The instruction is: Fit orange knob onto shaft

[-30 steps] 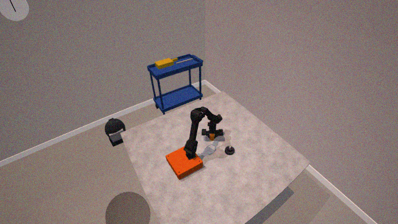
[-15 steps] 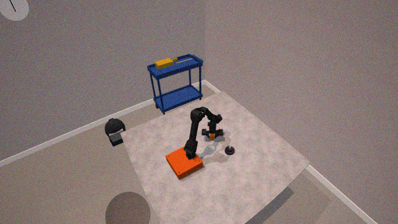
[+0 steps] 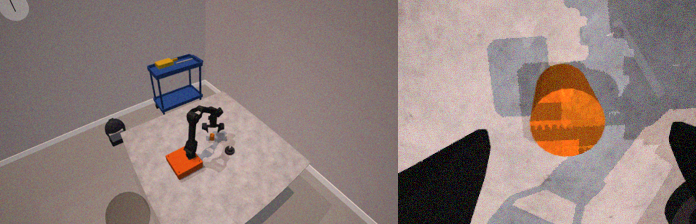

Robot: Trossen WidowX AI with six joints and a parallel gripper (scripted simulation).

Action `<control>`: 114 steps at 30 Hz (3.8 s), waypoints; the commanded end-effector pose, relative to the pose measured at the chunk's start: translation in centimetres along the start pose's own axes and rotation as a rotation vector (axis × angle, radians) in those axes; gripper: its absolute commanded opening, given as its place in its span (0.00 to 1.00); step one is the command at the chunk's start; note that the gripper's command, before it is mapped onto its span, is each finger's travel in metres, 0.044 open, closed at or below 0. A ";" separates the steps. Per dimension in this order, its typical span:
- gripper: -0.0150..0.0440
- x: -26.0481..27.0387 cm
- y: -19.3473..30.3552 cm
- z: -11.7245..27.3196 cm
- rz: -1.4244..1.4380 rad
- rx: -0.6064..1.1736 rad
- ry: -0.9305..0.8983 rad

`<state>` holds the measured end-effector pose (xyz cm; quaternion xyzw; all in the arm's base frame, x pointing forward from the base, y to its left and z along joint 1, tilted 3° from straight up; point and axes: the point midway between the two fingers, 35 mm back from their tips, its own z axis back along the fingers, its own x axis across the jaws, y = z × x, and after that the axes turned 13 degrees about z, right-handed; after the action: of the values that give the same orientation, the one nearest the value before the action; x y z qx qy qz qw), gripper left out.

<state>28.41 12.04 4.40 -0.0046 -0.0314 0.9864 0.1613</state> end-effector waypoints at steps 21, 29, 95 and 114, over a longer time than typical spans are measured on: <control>1.00 0.3 0.3 -2.0 0.001 0.009 -0.016; 1.00 0.3 0.3 -3.3 0.001 0.009 -0.016; 0.25 -0.4 -0.2 -0.9 -0.001 0.009 -0.014; 0.25 -0.6 -0.3 5.1 0.001 0.009 -0.015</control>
<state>28.82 11.83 8.03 0.0071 -0.0248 0.9864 0.1623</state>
